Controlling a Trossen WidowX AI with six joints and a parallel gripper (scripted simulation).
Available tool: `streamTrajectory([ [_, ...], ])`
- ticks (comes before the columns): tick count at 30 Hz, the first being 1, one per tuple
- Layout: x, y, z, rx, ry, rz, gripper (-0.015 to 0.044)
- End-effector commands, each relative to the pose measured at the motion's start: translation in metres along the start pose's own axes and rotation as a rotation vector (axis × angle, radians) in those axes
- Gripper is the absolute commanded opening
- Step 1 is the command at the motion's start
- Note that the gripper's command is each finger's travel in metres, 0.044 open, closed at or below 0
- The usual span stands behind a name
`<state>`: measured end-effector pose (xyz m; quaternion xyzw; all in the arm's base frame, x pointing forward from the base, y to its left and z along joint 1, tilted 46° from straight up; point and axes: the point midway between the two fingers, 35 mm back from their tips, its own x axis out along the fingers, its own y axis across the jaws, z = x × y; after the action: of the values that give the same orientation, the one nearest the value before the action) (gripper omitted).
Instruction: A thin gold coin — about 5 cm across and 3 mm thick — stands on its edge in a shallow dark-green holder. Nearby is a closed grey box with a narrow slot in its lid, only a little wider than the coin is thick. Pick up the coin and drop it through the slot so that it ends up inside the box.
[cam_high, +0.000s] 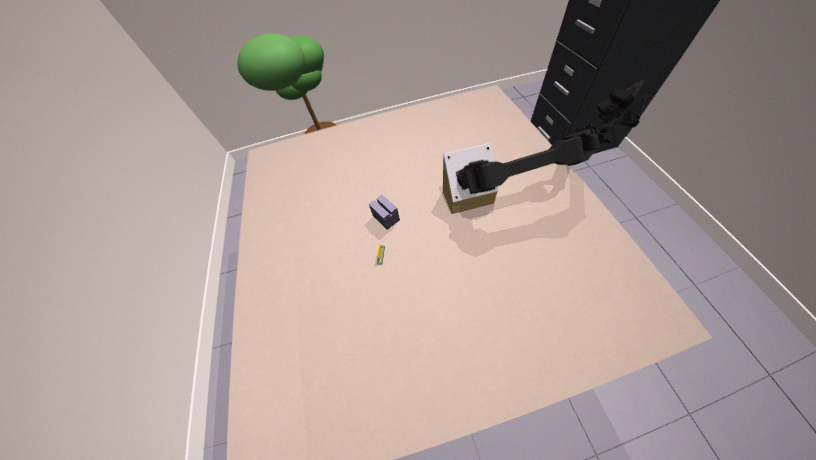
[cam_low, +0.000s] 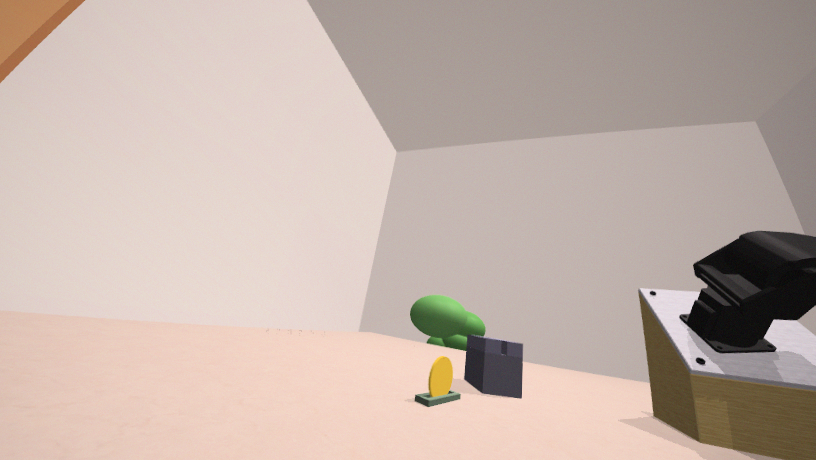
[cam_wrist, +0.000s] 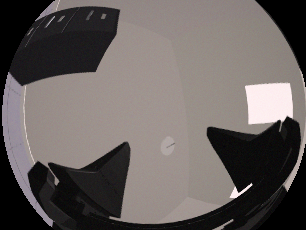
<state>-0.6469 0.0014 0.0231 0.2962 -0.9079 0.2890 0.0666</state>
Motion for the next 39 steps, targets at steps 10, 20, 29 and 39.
streamTrajectory([
  [10, -0.035, 0.049, -0.042, 0.167, 0.026, 0.162, 0.0161],
  [20, -0.074, 0.076, -0.147, 0.403, 0.144, 0.314, 0.0161],
  [29, -0.126, 0.085, -0.235, 0.615, 0.289, 0.429, 0.0161],
  [39, -0.194, 0.077, -0.320, 0.840, 0.487, 0.521, 0.0161],
])
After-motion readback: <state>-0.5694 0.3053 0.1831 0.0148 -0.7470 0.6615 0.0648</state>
